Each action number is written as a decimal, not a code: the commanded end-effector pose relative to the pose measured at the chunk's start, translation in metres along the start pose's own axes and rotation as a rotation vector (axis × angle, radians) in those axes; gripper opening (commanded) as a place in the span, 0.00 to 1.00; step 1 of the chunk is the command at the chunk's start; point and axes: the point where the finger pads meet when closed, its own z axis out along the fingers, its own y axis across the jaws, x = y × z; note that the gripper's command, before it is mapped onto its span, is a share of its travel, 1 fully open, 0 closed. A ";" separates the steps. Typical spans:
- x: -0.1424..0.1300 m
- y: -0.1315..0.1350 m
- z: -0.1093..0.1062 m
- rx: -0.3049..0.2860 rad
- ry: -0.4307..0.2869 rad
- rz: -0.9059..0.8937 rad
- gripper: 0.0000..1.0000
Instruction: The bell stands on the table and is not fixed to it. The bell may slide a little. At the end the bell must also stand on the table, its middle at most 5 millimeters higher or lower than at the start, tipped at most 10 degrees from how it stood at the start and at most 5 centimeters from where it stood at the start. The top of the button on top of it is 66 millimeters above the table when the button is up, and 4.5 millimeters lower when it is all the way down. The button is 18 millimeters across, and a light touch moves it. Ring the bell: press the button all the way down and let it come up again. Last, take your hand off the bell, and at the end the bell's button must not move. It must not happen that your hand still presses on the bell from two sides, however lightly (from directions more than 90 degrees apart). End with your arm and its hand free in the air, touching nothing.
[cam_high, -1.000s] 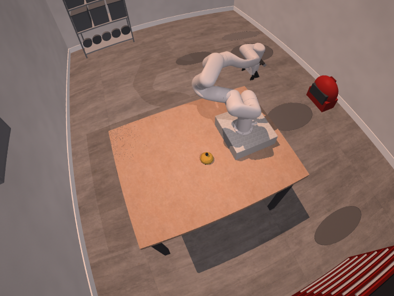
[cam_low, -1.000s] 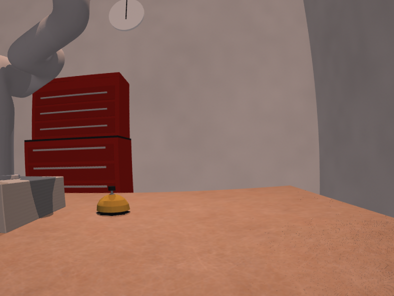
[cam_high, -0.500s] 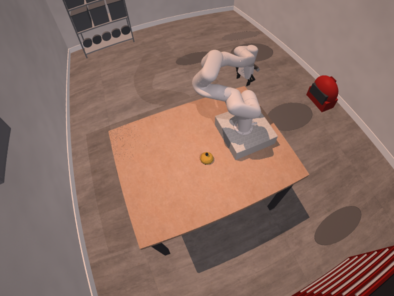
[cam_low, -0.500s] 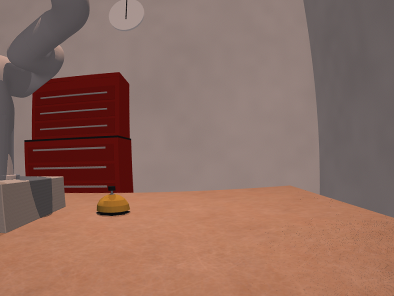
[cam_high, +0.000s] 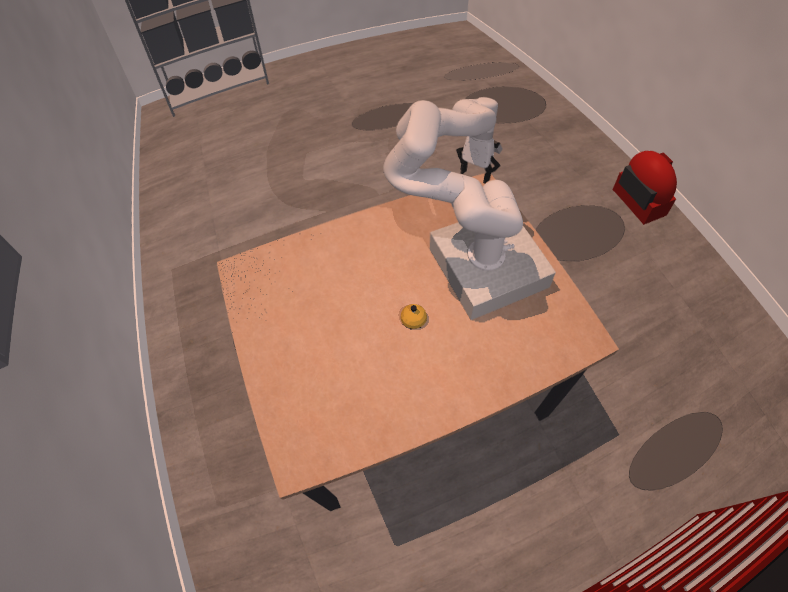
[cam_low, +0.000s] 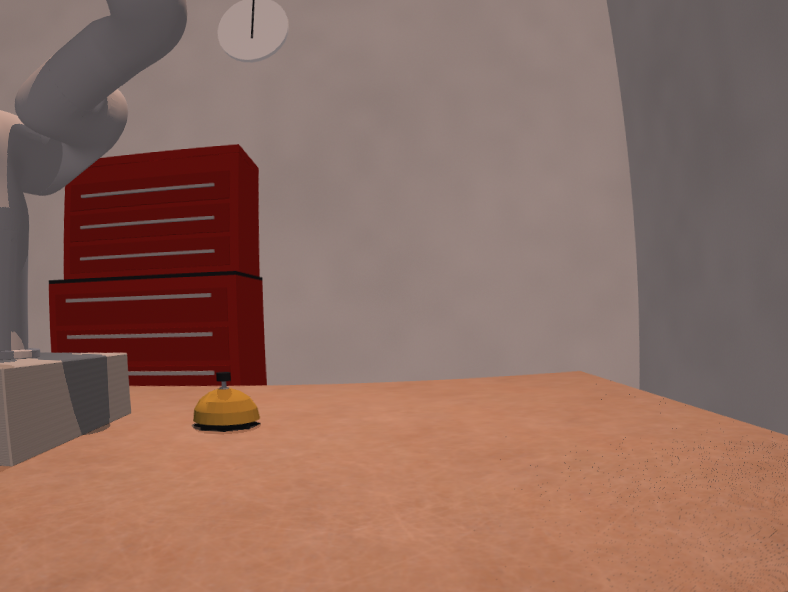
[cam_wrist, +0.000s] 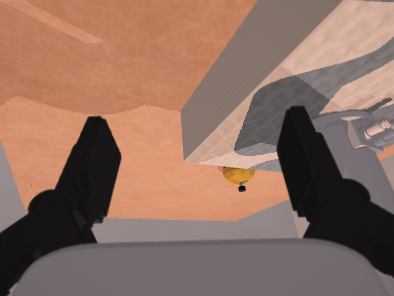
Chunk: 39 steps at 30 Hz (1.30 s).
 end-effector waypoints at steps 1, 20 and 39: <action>-0.010 -0.008 0.014 -0.048 -0.038 -0.056 1.00; -0.066 -0.034 0.062 -0.238 -0.179 -0.347 1.00; -0.129 -0.057 0.091 -0.377 -0.265 -0.666 1.00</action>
